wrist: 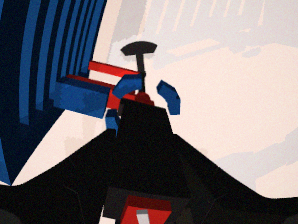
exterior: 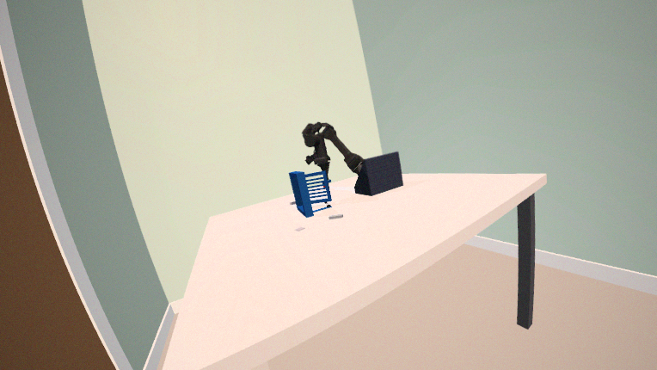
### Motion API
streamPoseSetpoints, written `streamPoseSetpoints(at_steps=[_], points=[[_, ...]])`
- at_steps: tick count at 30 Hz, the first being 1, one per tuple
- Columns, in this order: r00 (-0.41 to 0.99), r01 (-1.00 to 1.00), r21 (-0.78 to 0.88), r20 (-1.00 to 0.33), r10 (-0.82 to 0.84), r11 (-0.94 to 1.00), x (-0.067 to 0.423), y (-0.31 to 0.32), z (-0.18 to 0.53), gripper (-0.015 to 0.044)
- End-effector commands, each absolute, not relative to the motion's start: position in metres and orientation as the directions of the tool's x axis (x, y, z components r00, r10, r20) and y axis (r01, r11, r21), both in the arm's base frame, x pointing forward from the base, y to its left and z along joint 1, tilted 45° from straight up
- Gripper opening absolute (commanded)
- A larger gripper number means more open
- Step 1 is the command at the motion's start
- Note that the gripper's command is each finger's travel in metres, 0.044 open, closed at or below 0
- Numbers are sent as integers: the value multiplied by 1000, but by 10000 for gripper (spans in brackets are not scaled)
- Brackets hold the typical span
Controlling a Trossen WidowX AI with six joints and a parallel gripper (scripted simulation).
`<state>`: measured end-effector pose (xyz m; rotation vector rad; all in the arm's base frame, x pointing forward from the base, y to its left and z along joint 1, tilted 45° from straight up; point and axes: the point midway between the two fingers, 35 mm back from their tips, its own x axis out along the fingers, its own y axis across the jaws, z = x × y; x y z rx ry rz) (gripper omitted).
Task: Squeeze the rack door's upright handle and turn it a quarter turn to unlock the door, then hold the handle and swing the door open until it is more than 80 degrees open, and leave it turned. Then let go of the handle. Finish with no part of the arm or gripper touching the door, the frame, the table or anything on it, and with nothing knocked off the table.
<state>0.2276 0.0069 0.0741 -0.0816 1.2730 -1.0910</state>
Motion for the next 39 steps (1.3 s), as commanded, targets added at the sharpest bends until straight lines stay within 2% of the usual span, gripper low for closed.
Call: streamPoseSetpoints(at_steps=[1, 39], points=[[-103, 532, -626, -716, -690, 570, 223, -1, 81, 20], [-103, 38, -698, -714, -692, 715, 215, -52, 131, 20]])
